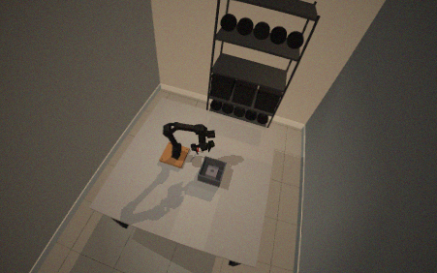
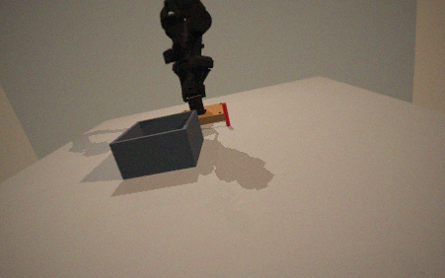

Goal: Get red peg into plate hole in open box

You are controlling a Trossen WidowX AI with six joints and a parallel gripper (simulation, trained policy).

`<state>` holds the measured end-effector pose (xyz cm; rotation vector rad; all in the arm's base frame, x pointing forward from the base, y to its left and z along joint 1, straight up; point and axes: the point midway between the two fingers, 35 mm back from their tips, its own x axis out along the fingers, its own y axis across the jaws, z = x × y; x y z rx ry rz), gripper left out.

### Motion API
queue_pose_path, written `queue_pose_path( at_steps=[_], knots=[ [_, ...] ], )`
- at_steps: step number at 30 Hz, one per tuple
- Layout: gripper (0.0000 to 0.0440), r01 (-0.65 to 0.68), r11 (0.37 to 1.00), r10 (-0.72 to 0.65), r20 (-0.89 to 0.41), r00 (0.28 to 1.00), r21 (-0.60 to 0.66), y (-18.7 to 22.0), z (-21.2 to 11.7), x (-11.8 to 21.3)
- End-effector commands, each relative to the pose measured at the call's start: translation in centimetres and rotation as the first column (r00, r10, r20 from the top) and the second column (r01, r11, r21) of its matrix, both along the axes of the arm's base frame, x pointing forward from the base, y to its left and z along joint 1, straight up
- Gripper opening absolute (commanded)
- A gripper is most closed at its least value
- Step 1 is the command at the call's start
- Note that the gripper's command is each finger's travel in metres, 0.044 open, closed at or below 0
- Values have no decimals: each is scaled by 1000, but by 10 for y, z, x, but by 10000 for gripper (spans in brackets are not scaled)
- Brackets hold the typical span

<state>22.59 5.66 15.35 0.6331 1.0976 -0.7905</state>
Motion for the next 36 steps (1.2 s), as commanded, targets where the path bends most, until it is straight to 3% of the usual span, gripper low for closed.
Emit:
queue_pose_path(
  at_steps=[1, 12, 28, 30, 36],
  knots=[
    [440, -36, 999, 38, -58, 998, 34, 18, -7, -15],
    [440, -130, 986, 147, -183, 972, 102, 63, -38, -51],
    [434, -208, 971, 227, -179, 957, 120, 86, -109, -60],
    [413, -220, 968, 240, -186, 953, 119, 86, -115, -61],
    [260, -232, 966, 253, -223, 941, 117, 84, -132, -65]
  ],
)
